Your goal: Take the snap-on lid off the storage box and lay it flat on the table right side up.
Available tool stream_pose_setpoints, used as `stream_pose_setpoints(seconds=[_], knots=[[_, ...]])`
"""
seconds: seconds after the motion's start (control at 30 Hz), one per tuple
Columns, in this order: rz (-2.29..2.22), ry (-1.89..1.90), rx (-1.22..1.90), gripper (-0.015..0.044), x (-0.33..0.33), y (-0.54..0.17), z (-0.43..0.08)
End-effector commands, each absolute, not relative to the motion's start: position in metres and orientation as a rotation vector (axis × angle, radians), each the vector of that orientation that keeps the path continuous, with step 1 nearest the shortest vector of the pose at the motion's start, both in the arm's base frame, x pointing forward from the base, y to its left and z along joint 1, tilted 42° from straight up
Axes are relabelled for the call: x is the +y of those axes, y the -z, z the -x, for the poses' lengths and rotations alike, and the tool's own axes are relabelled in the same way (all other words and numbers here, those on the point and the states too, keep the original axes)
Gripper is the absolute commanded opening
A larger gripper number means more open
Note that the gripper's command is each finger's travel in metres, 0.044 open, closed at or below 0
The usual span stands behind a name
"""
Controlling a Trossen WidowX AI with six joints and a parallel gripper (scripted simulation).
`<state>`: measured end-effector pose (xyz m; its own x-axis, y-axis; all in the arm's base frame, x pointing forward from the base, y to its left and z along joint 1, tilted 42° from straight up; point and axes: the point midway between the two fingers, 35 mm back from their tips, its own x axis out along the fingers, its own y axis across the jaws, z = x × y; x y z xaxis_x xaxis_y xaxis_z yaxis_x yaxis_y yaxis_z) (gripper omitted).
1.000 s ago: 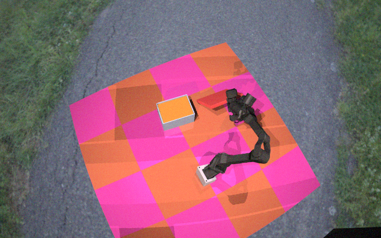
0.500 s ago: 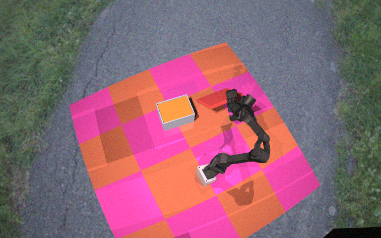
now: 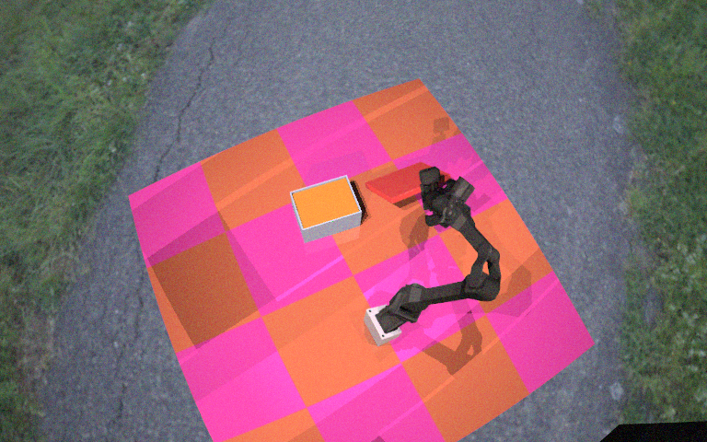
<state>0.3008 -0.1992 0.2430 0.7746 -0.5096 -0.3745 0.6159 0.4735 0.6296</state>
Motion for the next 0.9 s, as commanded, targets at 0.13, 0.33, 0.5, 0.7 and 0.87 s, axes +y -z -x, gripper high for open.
stream_pose_setpoints(seconds=[0.13, 0.33, 0.5, 0.7, 0.87], knots=[[-0.834, 0.712, 0.157, 0.0, -0.207, -0.231, -0.299], [-0.834, 0.712, 0.157, 0.0, -0.21, -0.227, -0.299], [-0.833, 0.712, 0.157, 0.0, -0.213, -0.224, -0.299], [-0.833, 0.712, 0.157, 0.0, -0.216, -0.221, -0.299], [-0.833, 0.712, 0.157, 0.0, -0.219, -0.218, -0.299]])
